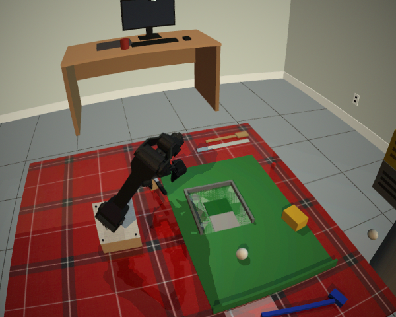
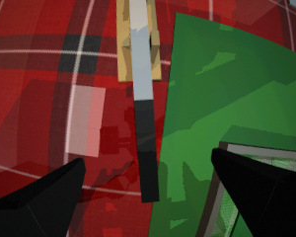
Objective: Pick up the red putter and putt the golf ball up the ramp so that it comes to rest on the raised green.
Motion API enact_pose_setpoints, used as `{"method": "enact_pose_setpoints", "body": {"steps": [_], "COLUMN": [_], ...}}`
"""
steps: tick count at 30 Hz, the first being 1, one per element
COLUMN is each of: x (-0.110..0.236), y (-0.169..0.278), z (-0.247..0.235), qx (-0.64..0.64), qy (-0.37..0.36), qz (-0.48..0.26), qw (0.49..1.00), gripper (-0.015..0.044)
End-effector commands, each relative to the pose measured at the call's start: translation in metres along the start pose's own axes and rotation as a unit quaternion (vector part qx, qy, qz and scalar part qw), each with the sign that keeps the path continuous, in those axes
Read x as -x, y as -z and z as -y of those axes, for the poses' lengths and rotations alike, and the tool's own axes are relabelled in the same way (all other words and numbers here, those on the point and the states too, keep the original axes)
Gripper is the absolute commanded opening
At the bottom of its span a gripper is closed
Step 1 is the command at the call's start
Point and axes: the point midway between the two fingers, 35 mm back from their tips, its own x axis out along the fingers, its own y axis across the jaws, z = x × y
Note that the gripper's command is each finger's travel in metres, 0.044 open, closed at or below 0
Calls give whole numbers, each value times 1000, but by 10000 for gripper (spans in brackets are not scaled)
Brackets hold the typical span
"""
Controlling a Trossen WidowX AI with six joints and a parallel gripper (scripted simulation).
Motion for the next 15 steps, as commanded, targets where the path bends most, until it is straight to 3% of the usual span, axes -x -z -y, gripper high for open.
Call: {"method": "enact_pose_setpoints", "body": {"steps": [1,6,15], "x": [-7,-28,-32], "y": [1,7,8], "z": [-1,-1,-1], "qx": [4,4,4], "qy": [-2,-2,-2], "qz": [-4,-4,-4], "qw": [1000,1000,1000], "gripper": [440,440,440]}}
